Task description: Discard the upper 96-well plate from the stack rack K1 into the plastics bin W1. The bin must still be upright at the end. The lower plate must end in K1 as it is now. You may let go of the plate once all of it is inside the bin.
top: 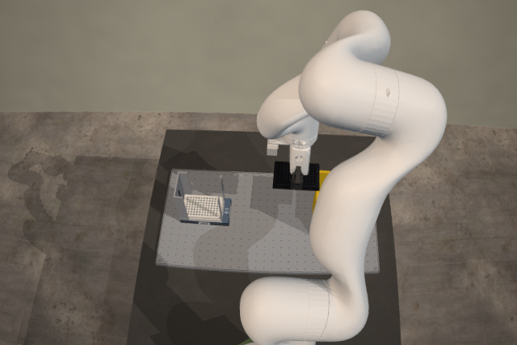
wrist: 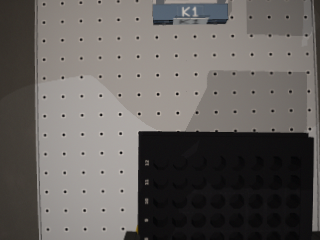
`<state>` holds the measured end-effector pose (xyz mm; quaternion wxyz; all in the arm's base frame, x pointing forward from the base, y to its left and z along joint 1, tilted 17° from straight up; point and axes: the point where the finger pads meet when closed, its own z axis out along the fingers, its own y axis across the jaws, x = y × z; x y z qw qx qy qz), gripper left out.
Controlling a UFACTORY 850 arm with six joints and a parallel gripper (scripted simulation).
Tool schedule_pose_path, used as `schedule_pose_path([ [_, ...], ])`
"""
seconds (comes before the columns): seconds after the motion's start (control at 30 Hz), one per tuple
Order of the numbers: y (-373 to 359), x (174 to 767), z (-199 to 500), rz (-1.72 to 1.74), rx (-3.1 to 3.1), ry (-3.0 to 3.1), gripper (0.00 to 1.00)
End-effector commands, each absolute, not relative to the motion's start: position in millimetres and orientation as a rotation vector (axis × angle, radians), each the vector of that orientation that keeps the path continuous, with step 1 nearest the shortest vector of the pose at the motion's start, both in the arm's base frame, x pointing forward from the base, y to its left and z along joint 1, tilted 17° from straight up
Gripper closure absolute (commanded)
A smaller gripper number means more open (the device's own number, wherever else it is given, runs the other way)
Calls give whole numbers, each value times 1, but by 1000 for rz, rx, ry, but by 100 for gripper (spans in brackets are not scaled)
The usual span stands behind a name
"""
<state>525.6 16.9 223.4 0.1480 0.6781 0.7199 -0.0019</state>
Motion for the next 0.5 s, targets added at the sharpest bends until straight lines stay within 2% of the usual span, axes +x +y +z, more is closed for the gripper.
schedule_pose_path([
  [0.0,8,527,226,-3,1950,2072,100],
  [0.47,-35,528,233,-3,1950,2071,100],
])
